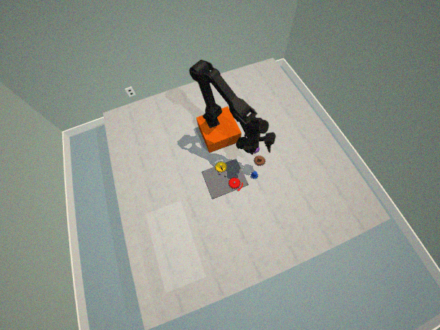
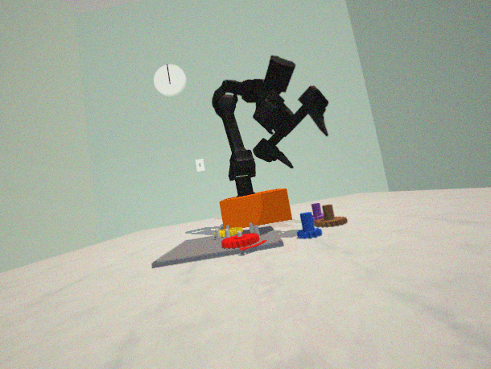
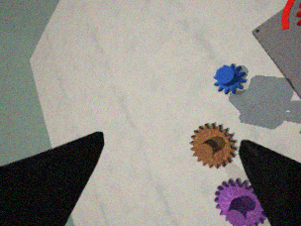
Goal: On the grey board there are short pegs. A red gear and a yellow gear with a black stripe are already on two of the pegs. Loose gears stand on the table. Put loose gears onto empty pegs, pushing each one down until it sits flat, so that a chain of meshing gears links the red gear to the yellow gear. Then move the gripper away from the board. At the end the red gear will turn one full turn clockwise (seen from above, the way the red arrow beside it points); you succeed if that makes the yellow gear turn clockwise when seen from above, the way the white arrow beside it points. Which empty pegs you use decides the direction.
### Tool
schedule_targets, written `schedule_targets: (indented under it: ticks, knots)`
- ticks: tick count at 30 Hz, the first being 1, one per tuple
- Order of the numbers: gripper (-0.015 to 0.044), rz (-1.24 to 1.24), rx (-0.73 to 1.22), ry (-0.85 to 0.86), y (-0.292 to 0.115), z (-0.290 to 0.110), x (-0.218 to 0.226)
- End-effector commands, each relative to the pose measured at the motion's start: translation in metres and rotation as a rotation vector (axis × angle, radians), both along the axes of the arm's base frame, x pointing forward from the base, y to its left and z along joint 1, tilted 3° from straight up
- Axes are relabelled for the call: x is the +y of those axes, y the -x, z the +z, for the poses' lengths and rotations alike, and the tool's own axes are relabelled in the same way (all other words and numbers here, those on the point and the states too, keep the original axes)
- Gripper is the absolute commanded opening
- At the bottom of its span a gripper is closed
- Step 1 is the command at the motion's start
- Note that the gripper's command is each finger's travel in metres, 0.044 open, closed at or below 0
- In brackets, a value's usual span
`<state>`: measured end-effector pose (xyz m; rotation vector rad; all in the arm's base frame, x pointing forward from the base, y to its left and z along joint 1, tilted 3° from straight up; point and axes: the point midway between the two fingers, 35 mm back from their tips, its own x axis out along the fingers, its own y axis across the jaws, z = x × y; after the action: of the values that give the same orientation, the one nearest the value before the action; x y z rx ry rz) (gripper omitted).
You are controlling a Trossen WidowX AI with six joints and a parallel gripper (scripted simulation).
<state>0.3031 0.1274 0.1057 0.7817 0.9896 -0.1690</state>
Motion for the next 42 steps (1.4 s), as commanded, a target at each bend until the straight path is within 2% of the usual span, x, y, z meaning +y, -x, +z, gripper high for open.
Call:
schedule_targets:
  ticks: [1, 4, 7, 15, 42]
  knots:
    - [0.0440, -0.192, 0.365, 0.008, 0.050, -0.055, 0.027]
    - [0.0440, -0.316, 0.522, 0.068, 0.078, -0.077, 0.034]
    - [0.0440, -0.371, 0.576, 0.103, 0.089, -0.084, 0.038]
    - [0.0440, -0.371, 0.576, 0.103, 0.086, -0.084, 0.040]
    - [0.0440, -0.371, 0.576, 0.104, 0.084, -0.126, 0.039]
